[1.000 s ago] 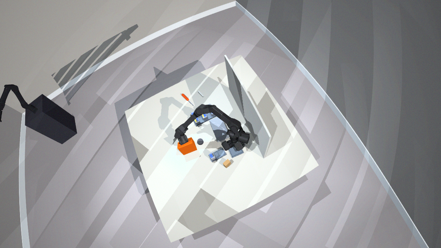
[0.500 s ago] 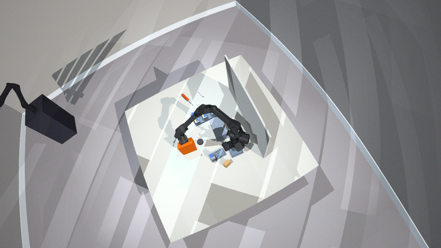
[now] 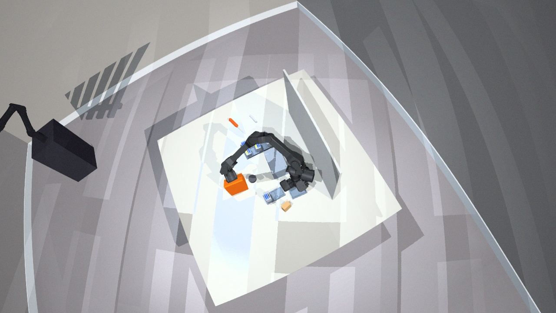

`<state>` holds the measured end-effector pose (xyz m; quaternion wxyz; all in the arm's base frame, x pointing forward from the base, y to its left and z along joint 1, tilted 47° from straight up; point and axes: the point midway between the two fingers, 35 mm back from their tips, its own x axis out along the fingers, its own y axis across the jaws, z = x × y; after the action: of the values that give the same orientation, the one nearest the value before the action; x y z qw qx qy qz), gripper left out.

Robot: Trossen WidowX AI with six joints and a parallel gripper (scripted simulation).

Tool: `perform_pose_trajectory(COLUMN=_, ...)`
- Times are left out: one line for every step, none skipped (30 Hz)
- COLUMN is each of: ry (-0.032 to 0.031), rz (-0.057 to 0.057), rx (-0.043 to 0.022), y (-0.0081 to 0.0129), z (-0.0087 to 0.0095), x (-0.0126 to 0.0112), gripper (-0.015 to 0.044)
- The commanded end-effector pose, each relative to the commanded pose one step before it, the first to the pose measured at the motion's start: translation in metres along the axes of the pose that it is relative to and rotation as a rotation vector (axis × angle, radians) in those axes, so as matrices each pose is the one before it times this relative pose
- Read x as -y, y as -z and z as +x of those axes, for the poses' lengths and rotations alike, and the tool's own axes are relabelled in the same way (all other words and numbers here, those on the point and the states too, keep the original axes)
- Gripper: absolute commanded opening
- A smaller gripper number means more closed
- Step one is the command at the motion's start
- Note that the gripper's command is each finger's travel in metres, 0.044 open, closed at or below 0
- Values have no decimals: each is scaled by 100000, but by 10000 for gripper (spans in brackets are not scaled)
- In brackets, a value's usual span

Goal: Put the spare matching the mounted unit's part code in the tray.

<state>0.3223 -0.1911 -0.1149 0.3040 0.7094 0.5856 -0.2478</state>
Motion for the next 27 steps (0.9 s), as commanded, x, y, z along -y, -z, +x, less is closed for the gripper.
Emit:
perform_pose_trajectory(ry=-88, rz=590, rx=-563, y=110, z=562, x=42, gripper=0)
perform_pose_trajectory(ry=-2, rz=-2, rx=-10, y=7, z=92, x=6, gripper=0)
perform_pose_trajectory(ry=-2, rz=-2, rx=-10, y=7, z=92, x=6, gripper=0)
perform_pose_trajectory(ry=-2, rz=-2, rx=-10, y=7, z=92, x=7, gripper=0)
perform_pose_trajectory(ry=-1, rz=-2, rx=-11, y=7, z=92, x=7, gripper=0)
perform_pose_trajectory(ry=-1, rz=-2, rx=-11, y=7, z=92, x=7, gripper=0)
perform_pose_trajectory(ry=-1, rz=-2, rx=-11, y=7, z=92, x=7, gripper=0)
perform_pose_trajectory(ry=-1, rz=-2, rx=-11, y=8, z=92, x=8, gripper=0)
perform_pose_trajectory(ry=-1, rz=-2, rx=-11, y=8, z=92, x=8, gripper=0)
perform_pose_trajectory(ry=-1, rz=-2, rx=-12, y=8, z=92, x=8, gripper=0)
perform_pose_trajectory(ry=-1, rz=-2, rx=-12, y=8, z=92, x=8, gripper=0)
perform_pose_trajectory(ry=-1, rz=-2, rx=-12, y=8, z=92, x=9, gripper=0)
perform_pose_trajectory(ry=-1, rz=-2, rx=-12, y=8, z=91, x=9, gripper=0)
perform_pose_trajectory(ry=-1, rz=-2, rx=-12, y=9, z=91, x=9, gripper=0)
perform_pose_trajectory(ry=-1, rz=-2, rx=-13, y=9, z=91, x=9, gripper=0)
perform_pose_trajectory(ry=-1, rz=-2, rx=-13, y=9, z=91, x=9, gripper=0)
perform_pose_trajectory(ry=-1, rz=-2, rx=-13, y=9, z=91, x=10, gripper=0)
perform_pose_trajectory(ry=-1, rz=-2, rx=-13, y=9, z=91, x=10, gripper=0)
perform_pose_trajectory(ry=-1, rz=-2, rx=-13, y=9, z=91, x=10, gripper=0)
perform_pose_trajectory(ry=-1, rz=-2, rx=-14, y=10, z=91, x=10, gripper=0)
perform_pose_trajectory(ry=-1, rz=-2, rx=-14, y=10, z=91, x=11, gripper=0)
perform_pose_trajectory(ry=-1, rz=-2, rx=-14, y=10, z=91, x=11, gripper=0)
perform_pose_trajectory(ry=-1, rz=-2, rx=-14, y=10, z=91, x=11, gripper=0)
perform_pose_trajectory(ry=-1, rz=-2, rx=-14, y=10, z=90, x=11, gripper=0)
perform_pose_trajectory(ry=-1, rz=-2, rx=-14, y=10, z=90, x=12, gripper=0)
perform_pose_trajectory(ry=-1, rz=-2, rx=-15, y=10, z=90, x=12, gripper=0)
perform_pose_trajectory(ry=-1, rz=-2, rx=-15, y=11, z=90, x=12, gripper=0)
